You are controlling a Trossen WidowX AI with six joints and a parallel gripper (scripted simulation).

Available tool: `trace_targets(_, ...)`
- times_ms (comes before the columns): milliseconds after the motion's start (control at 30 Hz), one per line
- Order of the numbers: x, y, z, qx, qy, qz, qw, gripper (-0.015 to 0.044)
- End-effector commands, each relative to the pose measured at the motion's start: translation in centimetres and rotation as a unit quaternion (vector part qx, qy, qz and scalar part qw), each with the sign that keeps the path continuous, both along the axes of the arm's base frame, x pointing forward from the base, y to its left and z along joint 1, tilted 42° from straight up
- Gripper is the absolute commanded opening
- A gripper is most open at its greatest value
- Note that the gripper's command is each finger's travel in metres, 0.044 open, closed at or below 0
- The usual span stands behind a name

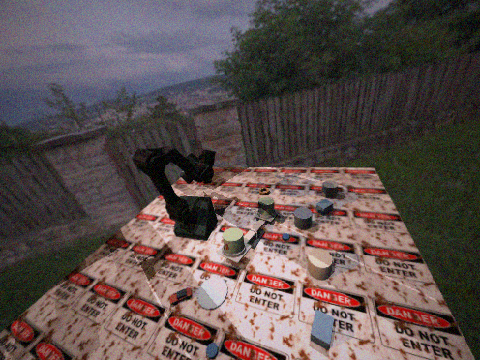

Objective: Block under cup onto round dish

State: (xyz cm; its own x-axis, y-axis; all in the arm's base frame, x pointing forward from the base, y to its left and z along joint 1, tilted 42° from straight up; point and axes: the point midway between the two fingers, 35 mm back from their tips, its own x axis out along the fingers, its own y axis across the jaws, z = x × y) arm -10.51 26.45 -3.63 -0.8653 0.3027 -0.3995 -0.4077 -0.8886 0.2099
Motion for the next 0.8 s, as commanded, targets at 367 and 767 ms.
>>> trace_targets(367, 1.6, 0.6, -2.1, -0.151, -0.043, -0.090, 0.983, 0.0440)
trace_targets(767, 3.8, 0.4, -4.0, -0.306, -0.095, -0.202, 0.926, 0.0440)
